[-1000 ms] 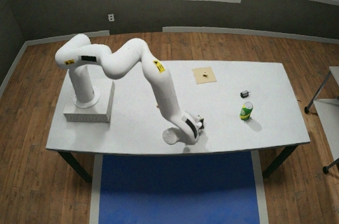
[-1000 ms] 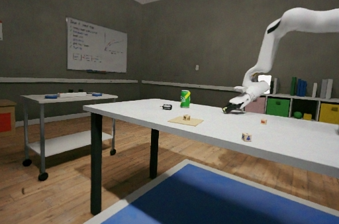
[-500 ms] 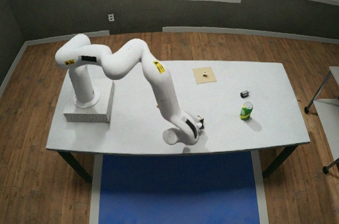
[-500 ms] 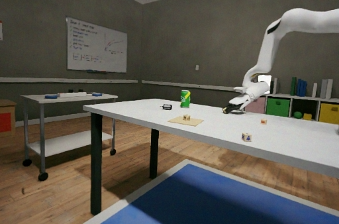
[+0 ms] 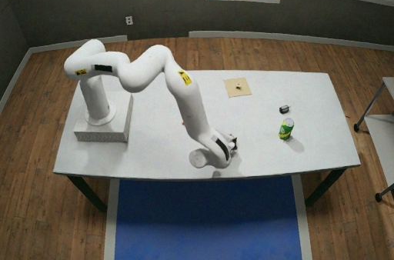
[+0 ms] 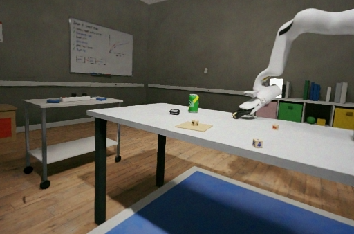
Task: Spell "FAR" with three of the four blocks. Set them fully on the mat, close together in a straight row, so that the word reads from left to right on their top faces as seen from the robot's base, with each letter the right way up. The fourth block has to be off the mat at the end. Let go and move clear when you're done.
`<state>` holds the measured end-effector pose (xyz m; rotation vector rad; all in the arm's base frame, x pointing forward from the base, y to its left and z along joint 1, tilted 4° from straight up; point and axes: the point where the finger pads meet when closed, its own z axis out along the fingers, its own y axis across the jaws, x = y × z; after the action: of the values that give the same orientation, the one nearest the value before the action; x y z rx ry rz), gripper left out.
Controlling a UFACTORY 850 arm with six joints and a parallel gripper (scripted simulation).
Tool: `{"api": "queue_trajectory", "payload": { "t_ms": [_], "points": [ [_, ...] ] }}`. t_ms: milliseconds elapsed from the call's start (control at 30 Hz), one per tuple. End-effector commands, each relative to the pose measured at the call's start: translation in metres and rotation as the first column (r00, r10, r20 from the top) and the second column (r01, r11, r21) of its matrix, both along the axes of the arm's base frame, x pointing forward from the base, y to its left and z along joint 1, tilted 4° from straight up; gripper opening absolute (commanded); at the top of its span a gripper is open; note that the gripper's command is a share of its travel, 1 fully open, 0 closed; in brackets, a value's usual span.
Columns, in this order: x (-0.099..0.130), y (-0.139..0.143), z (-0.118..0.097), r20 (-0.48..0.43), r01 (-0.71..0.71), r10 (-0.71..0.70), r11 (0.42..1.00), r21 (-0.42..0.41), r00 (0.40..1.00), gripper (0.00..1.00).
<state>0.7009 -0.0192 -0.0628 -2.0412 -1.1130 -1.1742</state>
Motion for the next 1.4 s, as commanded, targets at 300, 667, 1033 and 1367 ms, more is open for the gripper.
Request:
{"api": "queue_trajectory", "payload": {
  "t_ms": [300, 667, 1033, 1367],
  "points": [
    [0.0010, -0.0003, 0.0012, 0.002, 0.000, 0.000, 1.000, 0.000, 1.000, 0.31],
    [0.0010, -0.0003, 0.0012, 0.002, 0.000, 0.000, 1.000, 0.000, 1.000, 0.43],
    [0.0010, -0.0003, 0.0012, 0.002, 0.000, 0.000, 1.000, 0.000, 1.000, 0.43],
    [0.0010, -0.0003, 0.0012, 0.002, 0.000, 0.000, 1.000, 0.000, 1.000, 0.43]
  ]
}}
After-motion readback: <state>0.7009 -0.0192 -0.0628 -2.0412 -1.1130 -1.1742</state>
